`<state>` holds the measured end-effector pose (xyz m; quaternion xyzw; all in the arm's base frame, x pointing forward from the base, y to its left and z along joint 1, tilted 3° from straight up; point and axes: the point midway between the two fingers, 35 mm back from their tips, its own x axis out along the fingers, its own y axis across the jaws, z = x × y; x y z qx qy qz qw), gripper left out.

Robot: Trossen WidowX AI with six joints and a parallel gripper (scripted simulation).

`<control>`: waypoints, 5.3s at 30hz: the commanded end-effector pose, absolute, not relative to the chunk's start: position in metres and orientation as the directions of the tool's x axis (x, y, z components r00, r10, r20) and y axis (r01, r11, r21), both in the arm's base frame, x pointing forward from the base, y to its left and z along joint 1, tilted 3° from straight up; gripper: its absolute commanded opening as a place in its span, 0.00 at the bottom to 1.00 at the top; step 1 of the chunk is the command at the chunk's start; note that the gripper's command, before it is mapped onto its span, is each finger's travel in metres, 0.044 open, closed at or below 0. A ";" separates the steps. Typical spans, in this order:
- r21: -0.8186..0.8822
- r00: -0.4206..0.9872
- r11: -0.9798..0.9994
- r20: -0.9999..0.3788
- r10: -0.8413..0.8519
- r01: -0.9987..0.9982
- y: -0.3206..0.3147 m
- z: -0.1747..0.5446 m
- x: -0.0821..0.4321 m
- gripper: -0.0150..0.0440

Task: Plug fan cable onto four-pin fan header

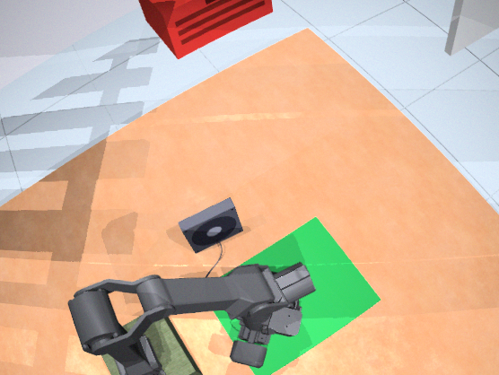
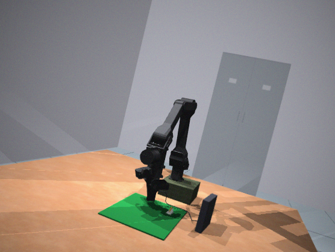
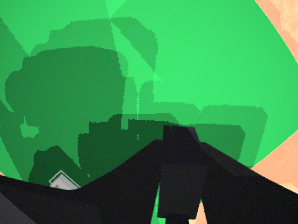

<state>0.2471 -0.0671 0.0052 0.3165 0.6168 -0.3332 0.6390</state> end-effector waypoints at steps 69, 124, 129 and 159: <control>-0.029 0.050 0.983 -0.998 -0.039 0.183 0.033 0.018 0.283 0.25; -0.029 0.050 0.983 -0.998 -0.039 0.183 0.033 0.013 0.284 0.25; -0.029 0.050 0.983 -0.998 -0.039 0.183 0.033 0.012 0.284 0.25; -0.029 0.050 0.983 -0.998 -0.039 0.183 0.033 0.010 0.284 0.25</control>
